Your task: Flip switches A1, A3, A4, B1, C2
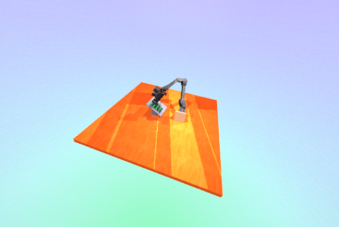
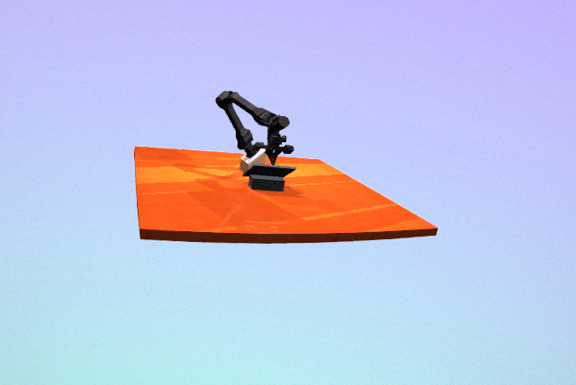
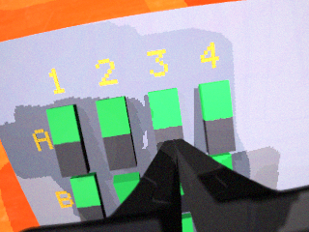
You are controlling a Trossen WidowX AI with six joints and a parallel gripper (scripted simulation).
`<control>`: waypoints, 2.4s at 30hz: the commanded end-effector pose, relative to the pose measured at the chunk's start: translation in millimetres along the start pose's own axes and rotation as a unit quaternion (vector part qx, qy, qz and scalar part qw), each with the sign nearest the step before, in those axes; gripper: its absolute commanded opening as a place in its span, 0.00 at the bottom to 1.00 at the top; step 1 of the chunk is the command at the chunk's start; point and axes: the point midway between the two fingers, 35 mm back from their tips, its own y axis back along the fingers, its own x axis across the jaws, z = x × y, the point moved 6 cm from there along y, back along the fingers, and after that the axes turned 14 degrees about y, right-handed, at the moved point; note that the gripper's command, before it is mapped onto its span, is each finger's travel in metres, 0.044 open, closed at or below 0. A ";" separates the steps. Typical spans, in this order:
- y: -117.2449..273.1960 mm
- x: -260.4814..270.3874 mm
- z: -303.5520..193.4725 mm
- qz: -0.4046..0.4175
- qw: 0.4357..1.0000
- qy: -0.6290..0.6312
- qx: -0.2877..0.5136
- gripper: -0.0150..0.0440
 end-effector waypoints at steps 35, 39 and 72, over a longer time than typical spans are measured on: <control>3.7 1.1 1.2 0.003 1.000 0.000 0.002 0.25; 51.1 1.1 4.2 0.008 1.000 0.002 0.012 0.25; 11.2 -23.2 -5.4 0.002 1.000 0.002 0.000 0.25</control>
